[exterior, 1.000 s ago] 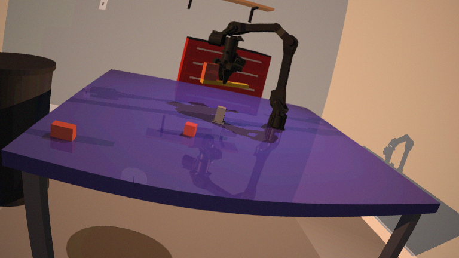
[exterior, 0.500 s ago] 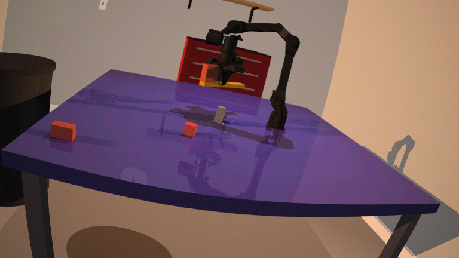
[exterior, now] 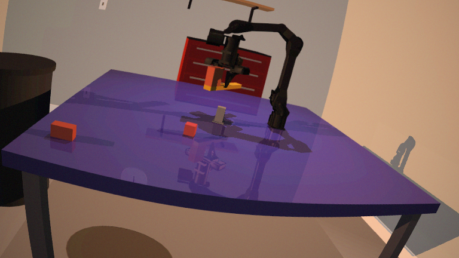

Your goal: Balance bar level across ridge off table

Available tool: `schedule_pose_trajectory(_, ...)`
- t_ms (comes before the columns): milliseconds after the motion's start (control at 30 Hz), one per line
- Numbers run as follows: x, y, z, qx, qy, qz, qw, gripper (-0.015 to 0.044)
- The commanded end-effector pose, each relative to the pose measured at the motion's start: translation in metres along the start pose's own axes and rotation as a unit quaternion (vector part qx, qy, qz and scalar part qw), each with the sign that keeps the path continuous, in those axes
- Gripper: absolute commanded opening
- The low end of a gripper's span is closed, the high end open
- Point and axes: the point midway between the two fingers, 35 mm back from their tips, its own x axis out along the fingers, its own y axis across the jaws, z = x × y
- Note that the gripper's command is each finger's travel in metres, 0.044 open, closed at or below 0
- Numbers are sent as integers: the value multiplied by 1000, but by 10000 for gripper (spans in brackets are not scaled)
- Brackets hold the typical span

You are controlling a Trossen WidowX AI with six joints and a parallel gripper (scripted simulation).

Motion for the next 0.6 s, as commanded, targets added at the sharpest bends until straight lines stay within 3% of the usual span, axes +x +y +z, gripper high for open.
schedule_pose_trajectory(0,-2,-12,-8,-35,2,1,999,0)
schedule_pose_trajectory(567,-3,-60,-48,-214,4,0,977,0)
